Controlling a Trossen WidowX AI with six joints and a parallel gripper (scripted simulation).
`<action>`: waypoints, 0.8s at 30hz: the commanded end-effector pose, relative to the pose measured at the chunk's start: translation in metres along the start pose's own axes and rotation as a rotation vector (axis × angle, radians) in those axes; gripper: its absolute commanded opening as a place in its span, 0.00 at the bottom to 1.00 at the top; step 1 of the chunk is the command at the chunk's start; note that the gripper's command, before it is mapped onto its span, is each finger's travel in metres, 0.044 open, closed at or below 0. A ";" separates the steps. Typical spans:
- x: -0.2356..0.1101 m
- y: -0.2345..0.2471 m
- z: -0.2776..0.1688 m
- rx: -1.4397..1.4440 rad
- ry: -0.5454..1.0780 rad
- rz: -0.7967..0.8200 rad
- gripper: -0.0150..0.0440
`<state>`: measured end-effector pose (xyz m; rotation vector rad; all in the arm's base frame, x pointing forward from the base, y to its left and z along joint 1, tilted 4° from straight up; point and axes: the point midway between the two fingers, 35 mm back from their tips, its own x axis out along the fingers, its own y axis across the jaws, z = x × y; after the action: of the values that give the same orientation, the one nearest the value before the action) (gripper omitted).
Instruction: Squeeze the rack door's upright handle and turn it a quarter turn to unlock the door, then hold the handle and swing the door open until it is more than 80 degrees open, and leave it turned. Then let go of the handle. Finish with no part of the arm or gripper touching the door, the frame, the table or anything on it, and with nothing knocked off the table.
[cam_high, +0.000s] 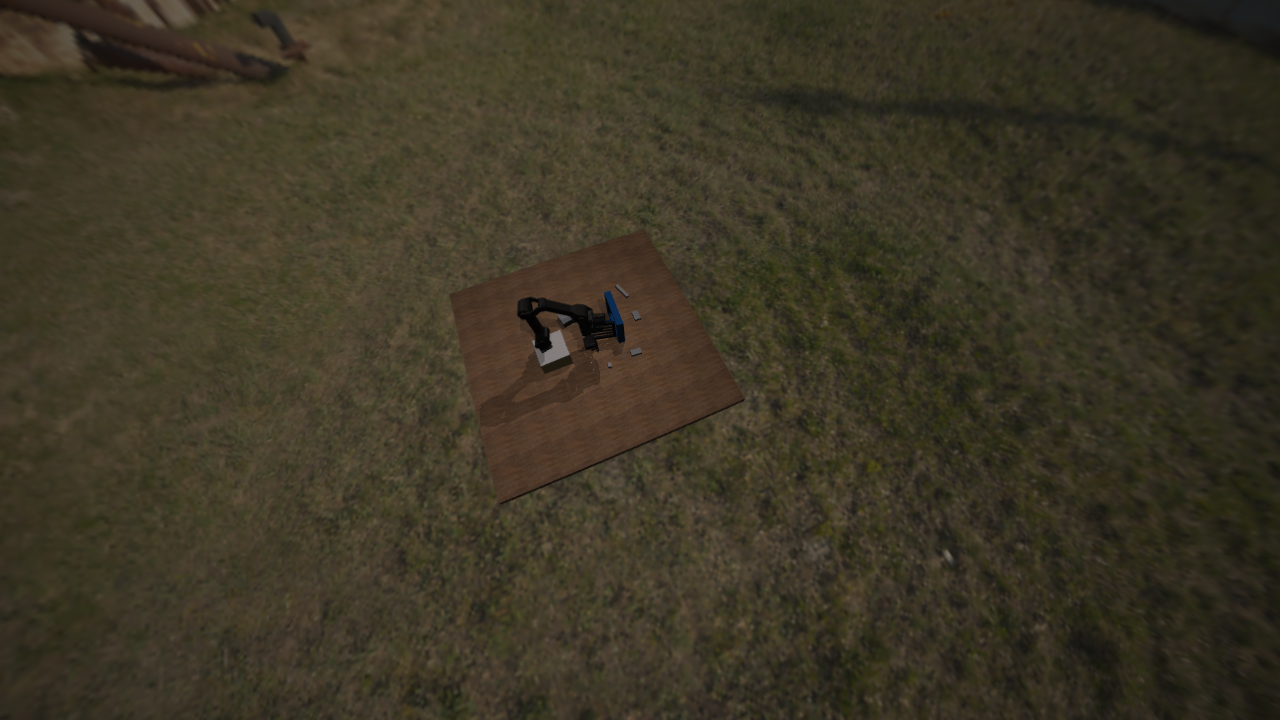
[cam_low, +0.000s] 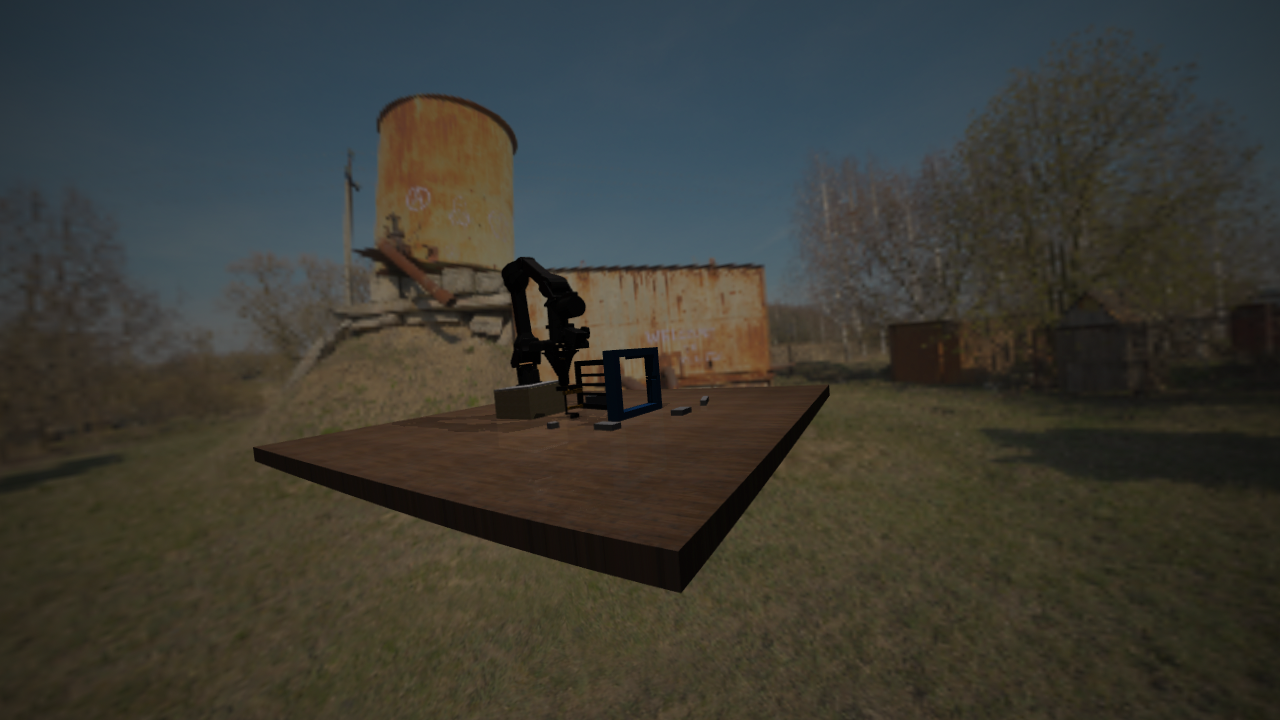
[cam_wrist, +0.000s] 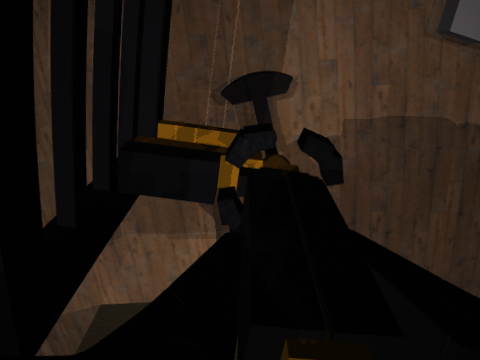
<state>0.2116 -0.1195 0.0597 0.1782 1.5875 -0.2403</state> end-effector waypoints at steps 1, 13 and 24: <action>0.000 -0.009 0.003 -0.077 0.000 -0.003 0.30; 0.000 -0.027 0.008 -0.194 0.000 -0.005 0.30; 0.000 -0.027 0.008 -0.194 0.000 -0.005 0.30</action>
<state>0.2120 -0.1470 0.0609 0.0341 1.5992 -0.0973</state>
